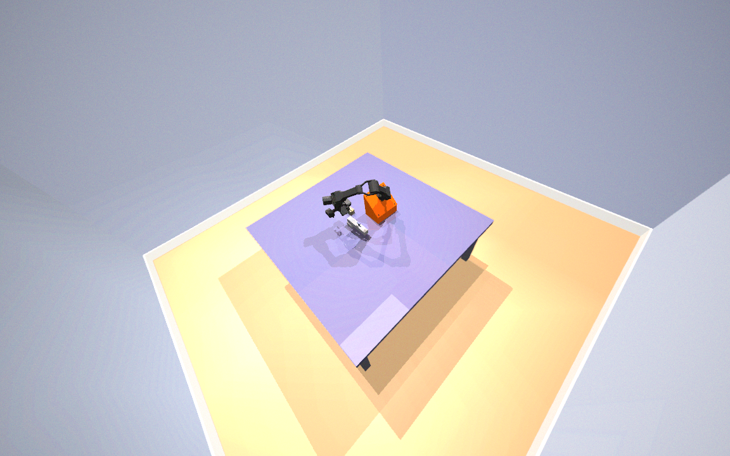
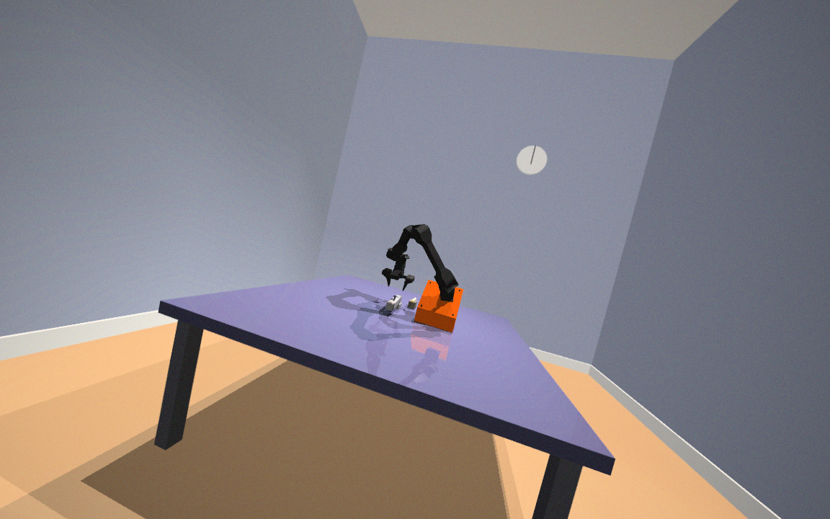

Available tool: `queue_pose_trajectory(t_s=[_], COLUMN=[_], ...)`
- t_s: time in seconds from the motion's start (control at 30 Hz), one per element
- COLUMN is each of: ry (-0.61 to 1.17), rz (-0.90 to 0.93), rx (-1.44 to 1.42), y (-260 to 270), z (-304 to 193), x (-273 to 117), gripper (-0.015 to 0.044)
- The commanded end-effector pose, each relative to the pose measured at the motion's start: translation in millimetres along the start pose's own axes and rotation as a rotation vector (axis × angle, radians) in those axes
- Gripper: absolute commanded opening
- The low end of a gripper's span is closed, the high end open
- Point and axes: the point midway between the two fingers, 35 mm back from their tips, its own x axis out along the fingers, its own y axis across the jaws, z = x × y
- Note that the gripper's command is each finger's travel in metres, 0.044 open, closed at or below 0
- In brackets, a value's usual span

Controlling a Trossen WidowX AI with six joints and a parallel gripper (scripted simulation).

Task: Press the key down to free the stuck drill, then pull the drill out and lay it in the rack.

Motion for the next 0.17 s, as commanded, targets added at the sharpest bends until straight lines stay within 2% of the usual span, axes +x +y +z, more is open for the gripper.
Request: queue_pose_trajectory(t_s=[0.0,0.13], ry=[0.037,0.064], rz=[-0.025,-0.041], rx=[-0.005,-0.055], y=[-20.5,-37.4], z=[33.0,63.4], x=[-3.2,-7.6], gripper=[0.044,0.044])
